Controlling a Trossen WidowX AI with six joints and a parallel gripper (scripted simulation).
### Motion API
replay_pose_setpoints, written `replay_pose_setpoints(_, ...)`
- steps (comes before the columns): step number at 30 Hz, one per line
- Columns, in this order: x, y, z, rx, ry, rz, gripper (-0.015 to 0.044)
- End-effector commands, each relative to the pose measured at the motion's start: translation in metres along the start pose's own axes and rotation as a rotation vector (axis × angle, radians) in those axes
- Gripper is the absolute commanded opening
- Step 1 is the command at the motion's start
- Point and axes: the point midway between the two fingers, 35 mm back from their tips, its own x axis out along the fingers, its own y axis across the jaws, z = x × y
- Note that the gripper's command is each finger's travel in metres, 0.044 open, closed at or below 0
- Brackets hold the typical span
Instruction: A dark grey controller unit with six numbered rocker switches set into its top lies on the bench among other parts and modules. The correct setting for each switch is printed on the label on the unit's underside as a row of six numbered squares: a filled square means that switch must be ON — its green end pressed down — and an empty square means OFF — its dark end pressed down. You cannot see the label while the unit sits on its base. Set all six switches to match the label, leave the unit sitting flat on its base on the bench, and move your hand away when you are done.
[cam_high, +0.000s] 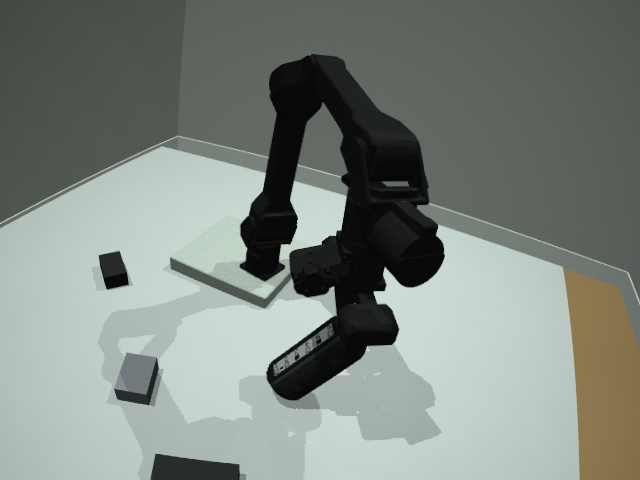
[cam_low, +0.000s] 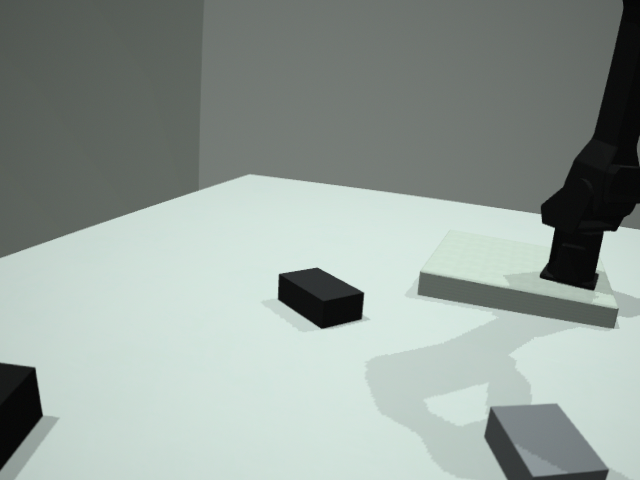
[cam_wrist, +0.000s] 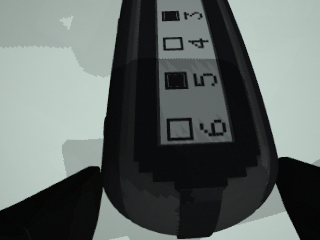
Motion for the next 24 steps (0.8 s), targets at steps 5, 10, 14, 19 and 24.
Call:
replay_pose_setpoints(5, -0.004, 0.001, 0.009, 0.003, -0.007, 0.004, 0.0336)
replay_pose_setpoints(10, -0.005, 0.001, 0.013, 0.003, -0.008, 0.004, 0.0336)
replay_pose_setpoints(14, -0.006, 0.001, 0.016, 0.003, -0.008, 0.004, 0.0336)
replay_pose_setpoints(19, -0.008, 0.001, 0.02, 0.003, -0.008, 0.004, 0.0336)
replay_pose_setpoints(24, -0.009, 0.001, 0.023, 0.003, -0.008, 0.004, 0.0336)
